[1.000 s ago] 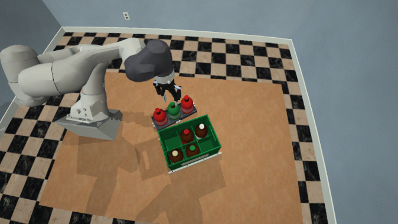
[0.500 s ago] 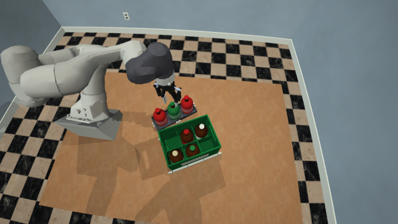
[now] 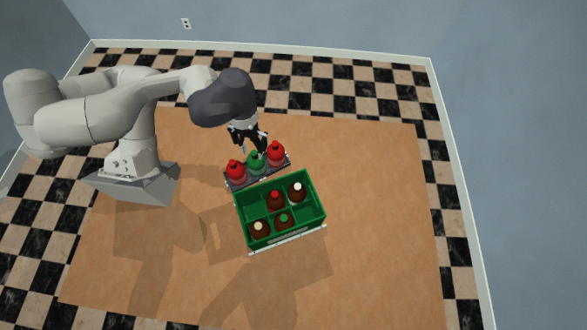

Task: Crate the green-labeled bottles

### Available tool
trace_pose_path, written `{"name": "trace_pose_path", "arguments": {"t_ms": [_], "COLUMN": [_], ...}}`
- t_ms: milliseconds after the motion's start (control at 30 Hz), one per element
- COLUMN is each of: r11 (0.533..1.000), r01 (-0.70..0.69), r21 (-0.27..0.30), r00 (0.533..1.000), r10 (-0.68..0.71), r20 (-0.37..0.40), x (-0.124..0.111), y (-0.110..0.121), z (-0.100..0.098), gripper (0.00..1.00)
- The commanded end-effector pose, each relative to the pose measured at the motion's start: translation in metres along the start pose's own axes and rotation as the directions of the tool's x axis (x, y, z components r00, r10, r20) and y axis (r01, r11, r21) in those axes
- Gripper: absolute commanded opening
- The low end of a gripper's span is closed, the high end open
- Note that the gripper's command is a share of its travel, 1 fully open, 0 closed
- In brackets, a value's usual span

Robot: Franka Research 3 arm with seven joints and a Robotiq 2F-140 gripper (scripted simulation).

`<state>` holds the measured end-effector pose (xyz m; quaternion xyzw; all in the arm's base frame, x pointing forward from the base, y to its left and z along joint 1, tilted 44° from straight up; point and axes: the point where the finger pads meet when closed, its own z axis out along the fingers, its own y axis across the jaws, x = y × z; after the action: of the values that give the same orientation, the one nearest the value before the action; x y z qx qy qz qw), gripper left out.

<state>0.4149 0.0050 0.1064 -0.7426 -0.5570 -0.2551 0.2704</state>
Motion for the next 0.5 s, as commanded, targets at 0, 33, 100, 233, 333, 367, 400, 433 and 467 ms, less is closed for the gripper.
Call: {"name": "trace_pose_path", "arguments": {"t_ms": [0, 33, 100, 233, 333, 367, 400, 433, 467], "r11": [1.0, 1.0, 1.0, 1.0, 1.0, 1.0, 1.0, 1.0, 1.0], "r01": [-0.004, -0.004, -0.004, -0.004, -0.004, -0.004, -0.004, -0.004, -0.004], "r21": [-0.005, -0.005, -0.005, -0.005, -0.005, -0.005, -0.005, -0.005, -0.005], "r00": [1.0, 1.0, 1.0, 1.0, 1.0, 1.0, 1.0, 1.0, 1.0], "r10": [0.004, 0.004, 0.004, 0.004, 0.004, 0.004, 0.004, 0.004, 0.004], "r20": [-0.001, -0.001, -0.001, -0.001, -0.001, -0.001, -0.001, -0.001, -0.001], "x": [0.0017, 0.0017, 0.0017, 0.0017, 0.0017, 0.0017, 0.0017, 0.0017, 0.0017], "y": [0.0013, 0.0013, 0.0013, 0.0013, 0.0013, 0.0013, 0.0013, 0.0013, 0.0013], "z": [0.0049, 0.0058, 0.0074, 0.0094, 0.0104, 0.0107, 0.0111, 0.0113, 0.0115], "gripper": [0.38, 0.38, 0.38, 0.38, 0.38, 0.38, 0.38, 0.38, 0.38]}}
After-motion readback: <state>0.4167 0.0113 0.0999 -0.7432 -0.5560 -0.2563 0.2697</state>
